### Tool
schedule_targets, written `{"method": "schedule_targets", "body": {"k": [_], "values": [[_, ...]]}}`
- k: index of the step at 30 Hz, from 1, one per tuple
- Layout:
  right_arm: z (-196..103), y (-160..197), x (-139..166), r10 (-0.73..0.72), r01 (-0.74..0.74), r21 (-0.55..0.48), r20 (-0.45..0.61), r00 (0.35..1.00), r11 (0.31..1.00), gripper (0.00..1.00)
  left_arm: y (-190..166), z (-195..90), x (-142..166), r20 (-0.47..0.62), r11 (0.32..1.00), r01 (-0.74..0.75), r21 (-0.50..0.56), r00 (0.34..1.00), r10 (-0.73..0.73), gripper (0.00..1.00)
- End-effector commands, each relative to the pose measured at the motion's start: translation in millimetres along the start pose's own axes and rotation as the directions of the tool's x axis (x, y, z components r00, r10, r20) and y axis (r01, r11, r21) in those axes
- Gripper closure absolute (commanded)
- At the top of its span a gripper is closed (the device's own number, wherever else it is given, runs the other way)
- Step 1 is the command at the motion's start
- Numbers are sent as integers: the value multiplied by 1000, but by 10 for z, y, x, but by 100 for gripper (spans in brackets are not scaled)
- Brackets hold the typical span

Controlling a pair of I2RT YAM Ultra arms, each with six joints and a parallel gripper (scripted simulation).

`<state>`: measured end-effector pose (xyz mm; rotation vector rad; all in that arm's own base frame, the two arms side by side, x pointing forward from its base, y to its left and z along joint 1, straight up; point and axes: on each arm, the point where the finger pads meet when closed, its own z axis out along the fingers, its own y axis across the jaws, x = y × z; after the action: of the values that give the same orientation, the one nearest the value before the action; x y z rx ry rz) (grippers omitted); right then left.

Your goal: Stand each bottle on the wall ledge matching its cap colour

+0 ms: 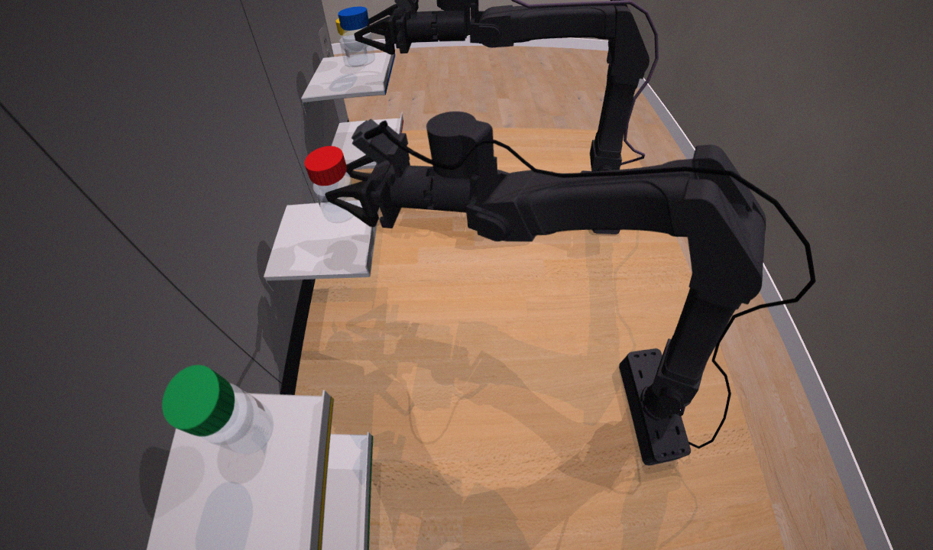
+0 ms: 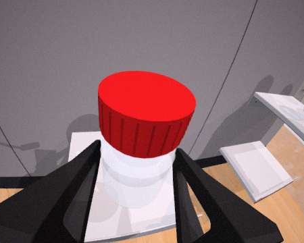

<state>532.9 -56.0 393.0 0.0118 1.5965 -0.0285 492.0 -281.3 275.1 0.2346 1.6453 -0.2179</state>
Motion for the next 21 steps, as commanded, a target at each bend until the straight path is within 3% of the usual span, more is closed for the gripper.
{"method": "schedule_targets", "body": {"k": [1,6,10,14,21], "values": [[-56,42,-421,-21,21,0,106,994,1000,51,-8,36,-271,72,1000,19,6,997,-19,50],[-80,45,-437,-22,22,0,135,991,1000,51,-5,33,-238,84,1000,19,7,996,-20,50],[-63,45,-271,-18,18,-1,149,989,1000,51,8,45,-89,96,1000,21,8,995,-21,50],[-20,43,-100,-12,12,-2,93,996,1000,51,18,59,51,59,1000,9,2,998,-9,50],[-9,43,-5,-12,12,-2,94,996,1000,51,20,73,158,57,1000,8,2,998,-8,50]]}}
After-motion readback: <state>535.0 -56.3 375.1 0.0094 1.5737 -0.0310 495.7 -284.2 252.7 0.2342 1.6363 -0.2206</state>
